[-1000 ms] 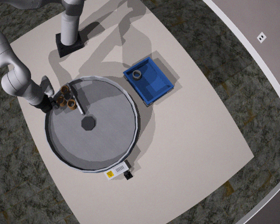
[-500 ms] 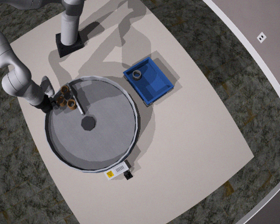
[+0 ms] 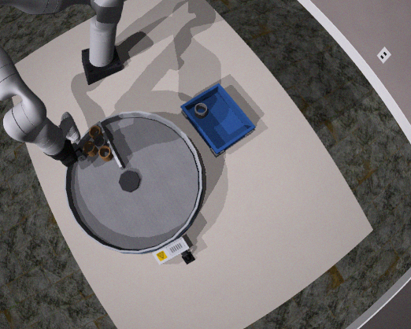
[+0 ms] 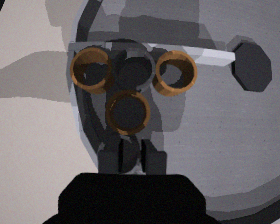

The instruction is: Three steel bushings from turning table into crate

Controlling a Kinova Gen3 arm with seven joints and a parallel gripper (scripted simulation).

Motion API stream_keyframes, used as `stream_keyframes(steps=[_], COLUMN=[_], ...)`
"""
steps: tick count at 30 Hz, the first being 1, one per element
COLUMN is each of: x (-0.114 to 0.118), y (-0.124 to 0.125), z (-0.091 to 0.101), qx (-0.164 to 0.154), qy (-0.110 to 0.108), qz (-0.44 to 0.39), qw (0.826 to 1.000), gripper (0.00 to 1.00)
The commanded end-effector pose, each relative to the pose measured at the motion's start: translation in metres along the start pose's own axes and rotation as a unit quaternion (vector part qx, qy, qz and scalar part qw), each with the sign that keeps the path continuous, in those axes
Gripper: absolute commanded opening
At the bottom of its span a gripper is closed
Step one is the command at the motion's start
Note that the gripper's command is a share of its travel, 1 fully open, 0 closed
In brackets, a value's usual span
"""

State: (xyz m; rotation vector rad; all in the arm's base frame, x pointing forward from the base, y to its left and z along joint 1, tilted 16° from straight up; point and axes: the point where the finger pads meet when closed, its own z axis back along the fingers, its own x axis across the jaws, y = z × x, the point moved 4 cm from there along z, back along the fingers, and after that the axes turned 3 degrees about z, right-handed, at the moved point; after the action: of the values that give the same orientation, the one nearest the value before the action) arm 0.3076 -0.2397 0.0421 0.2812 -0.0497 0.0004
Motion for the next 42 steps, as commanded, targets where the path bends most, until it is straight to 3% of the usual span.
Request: stream_keyframes(steps=[1, 33, 34, 42], x=[0.0005, 0.0013, 0.0005, 0.0005], y=[-0.0010, -0.0030, -0.0015, -0.0015], z=[-0.0012, -0.0057, -0.0047, -0.0047], qx=[-0.002, -0.006, -0.003, -0.003], qy=[-0.001, -0.003, -0.001, -0.001], qz=[-0.001, -0.005, -0.003, -0.003], qw=[1.000, 1.000, 1.000, 1.000], gripper=[0.45, 0.45, 0.00, 0.00])
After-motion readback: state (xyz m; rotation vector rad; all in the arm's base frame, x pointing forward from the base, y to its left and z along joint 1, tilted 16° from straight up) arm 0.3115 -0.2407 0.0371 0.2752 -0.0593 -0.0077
